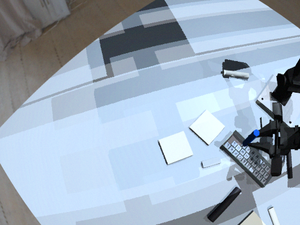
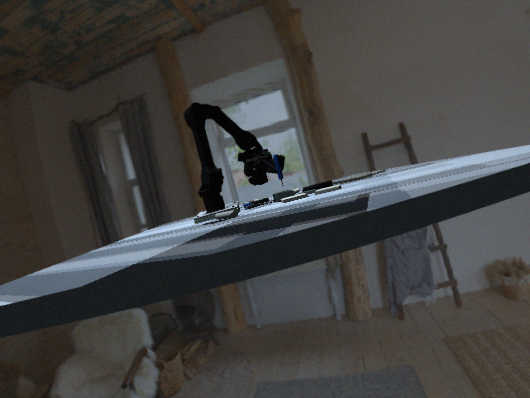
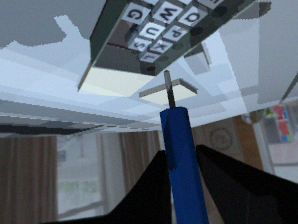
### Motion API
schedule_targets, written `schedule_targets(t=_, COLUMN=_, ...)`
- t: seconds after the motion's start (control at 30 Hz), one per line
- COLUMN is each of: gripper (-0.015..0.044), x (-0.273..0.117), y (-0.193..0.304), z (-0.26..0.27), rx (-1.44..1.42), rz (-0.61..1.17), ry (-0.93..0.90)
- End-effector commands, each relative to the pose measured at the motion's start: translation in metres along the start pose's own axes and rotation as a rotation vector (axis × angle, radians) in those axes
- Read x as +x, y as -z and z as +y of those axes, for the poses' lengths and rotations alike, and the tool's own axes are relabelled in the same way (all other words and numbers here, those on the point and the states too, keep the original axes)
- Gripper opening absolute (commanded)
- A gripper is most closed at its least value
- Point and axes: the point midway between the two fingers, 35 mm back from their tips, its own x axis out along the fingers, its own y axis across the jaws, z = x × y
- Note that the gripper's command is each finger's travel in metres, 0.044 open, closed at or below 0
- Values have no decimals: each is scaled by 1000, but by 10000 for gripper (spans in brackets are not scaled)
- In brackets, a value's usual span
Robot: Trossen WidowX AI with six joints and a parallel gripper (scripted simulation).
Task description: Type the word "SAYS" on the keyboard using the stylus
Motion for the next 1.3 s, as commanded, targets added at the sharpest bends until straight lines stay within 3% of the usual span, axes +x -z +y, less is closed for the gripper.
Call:
schedule_targets(t=0.0, gripper=24, x=-18, y=-4, z=-21, rx=-34, rz=-5, ry=87)
schedule_targets(t=0.13, gripper=0, x=-36, y=-10, z=-38, rx=-78, rz=-6, ry=166)
schedule_targets(t=0.5, gripper=0, x=-91, y=-30, z=-72, rx=-191, rz=-3, ry=373)
schedule_targets(t=1.27, gripper=0, x=-84, y=-43, z=-73, rx=-193, rz=-3, ry=377)
